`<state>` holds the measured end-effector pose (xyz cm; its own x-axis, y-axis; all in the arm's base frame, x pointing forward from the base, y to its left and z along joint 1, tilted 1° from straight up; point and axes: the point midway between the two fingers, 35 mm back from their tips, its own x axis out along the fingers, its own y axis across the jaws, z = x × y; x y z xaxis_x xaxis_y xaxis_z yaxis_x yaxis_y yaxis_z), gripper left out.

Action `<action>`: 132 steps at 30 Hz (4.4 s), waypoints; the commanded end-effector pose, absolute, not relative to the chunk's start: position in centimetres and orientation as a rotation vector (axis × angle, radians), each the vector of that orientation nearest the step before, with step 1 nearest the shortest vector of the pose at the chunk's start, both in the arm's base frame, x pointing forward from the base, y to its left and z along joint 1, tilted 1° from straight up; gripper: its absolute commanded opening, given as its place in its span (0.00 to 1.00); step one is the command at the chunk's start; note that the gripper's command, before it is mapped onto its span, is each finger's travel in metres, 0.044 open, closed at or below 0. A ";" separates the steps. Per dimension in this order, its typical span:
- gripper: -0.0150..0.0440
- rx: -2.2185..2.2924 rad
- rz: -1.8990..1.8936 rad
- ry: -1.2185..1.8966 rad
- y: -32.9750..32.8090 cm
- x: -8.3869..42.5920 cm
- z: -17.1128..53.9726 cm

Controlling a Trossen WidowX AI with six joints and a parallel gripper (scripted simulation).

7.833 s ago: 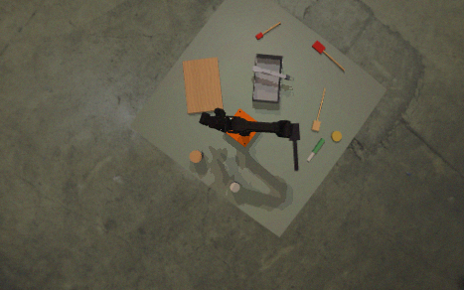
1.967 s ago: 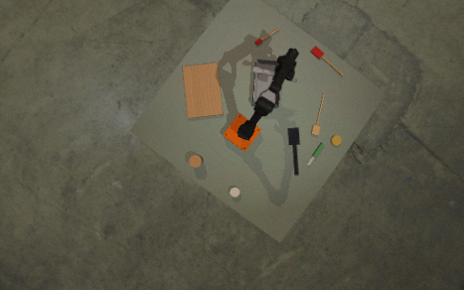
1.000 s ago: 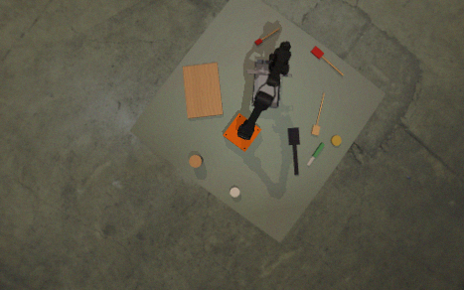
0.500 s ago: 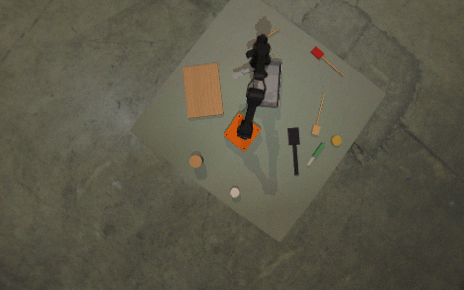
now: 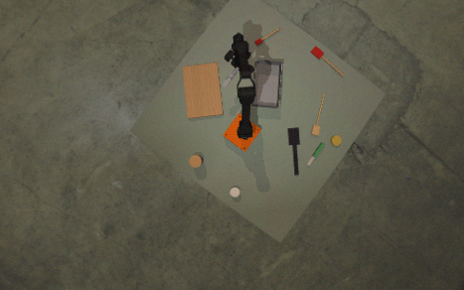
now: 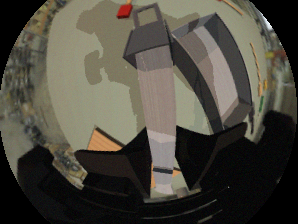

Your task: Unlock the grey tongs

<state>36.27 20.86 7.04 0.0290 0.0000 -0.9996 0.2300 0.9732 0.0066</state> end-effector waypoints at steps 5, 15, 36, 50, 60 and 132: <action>0.00 0.112 -0.100 1.539 22.7 35.4 6.9; 0.00 -0.104 0.121 1.541 27.9 31.9 6.9; 0.00 -0.630 0.656 1.449 38.0 20.6 6.8; 0.00 -0.819 0.846 1.385 40.6 15.7 6.8; 0.00 -0.762 0.891 1.261 41.3 15.9 7.5; 0.00 -0.178 1.063 0.309 37.7 14.1 17.6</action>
<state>14.04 37.69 17.26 0.4445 0.8266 -0.3452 -0.8791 0.4765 0.0089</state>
